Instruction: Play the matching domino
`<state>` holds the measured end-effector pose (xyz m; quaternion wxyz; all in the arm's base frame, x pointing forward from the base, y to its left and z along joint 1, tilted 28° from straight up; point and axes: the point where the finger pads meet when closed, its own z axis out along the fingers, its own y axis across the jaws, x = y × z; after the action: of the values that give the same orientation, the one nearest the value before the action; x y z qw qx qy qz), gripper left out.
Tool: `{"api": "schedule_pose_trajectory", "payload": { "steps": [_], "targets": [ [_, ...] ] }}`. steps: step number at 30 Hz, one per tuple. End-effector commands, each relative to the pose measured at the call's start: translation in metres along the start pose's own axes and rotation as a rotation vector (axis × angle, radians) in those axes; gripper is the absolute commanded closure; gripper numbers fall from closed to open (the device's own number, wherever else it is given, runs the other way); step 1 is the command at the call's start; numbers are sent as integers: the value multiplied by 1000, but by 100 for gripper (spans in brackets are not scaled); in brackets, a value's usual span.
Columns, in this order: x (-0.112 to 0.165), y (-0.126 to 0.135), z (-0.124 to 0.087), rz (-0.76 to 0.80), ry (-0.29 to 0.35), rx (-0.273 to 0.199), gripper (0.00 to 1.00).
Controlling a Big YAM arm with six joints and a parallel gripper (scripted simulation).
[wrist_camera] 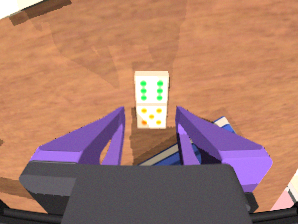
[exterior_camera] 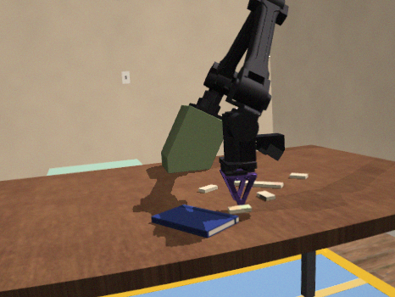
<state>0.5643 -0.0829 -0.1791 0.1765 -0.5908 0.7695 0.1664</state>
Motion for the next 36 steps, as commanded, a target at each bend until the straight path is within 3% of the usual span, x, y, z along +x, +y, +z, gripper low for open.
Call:
{"api": "schedule_pose_trajectory", "payload": {
  "steps": [1,36],
  "targets": [
    [-5,-7,1,-22,-2,10,58],
    [-6,-9,1,-28,-2,11,58]
  ]
}}
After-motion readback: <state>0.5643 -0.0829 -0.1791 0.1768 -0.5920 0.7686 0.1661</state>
